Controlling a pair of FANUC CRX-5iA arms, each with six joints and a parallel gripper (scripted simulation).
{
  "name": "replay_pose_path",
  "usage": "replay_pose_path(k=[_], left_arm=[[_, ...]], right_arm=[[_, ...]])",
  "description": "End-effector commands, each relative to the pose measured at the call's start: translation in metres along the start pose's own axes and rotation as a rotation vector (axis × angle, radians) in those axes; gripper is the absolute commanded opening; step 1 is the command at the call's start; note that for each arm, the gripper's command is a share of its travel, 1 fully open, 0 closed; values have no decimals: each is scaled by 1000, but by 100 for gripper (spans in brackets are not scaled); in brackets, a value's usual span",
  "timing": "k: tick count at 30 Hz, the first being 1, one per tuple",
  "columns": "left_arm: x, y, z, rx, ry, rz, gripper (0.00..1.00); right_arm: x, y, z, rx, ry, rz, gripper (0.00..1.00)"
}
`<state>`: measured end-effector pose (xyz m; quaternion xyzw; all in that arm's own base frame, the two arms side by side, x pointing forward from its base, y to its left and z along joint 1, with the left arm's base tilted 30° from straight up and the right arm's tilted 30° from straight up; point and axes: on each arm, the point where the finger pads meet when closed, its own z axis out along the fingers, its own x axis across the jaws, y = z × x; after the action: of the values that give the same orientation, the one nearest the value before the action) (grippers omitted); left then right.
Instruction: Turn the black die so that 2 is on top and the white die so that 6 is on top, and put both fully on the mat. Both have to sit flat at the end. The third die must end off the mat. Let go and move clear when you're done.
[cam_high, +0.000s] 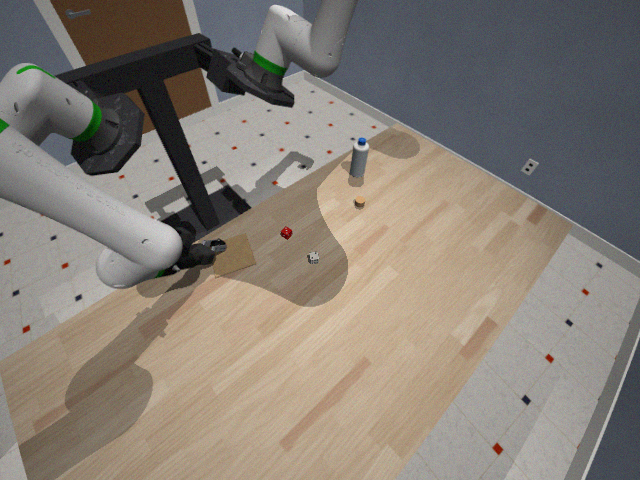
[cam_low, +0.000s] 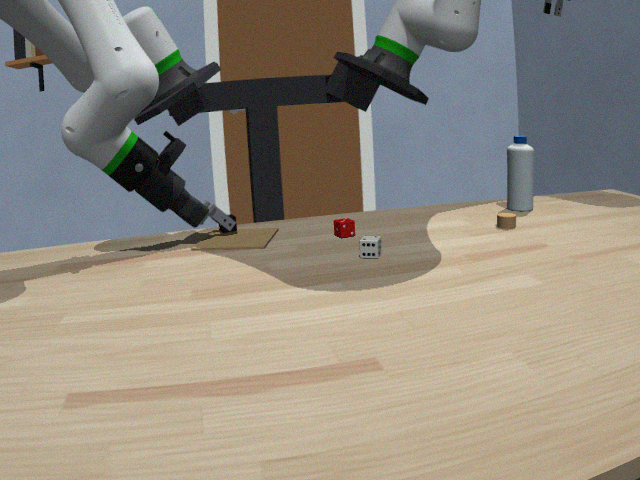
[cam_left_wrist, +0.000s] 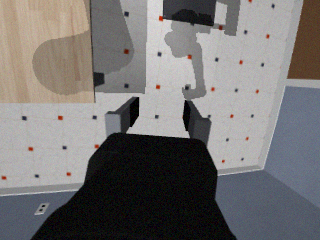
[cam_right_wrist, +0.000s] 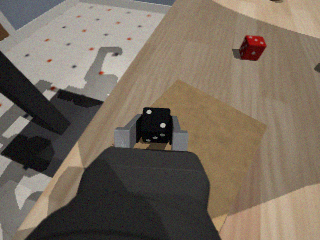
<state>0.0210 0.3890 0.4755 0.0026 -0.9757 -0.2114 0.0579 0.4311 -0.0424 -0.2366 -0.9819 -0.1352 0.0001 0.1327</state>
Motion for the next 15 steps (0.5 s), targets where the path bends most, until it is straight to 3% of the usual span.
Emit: replay_pose_path(k=[1,15], left_arm=[[0,0,-1,-2,0,0,100],[0,0,-1,-2,0,0,100]], right_arm=[[1,0,0,0,1,-1,57],[1,1,1,0,1,-1,57]])
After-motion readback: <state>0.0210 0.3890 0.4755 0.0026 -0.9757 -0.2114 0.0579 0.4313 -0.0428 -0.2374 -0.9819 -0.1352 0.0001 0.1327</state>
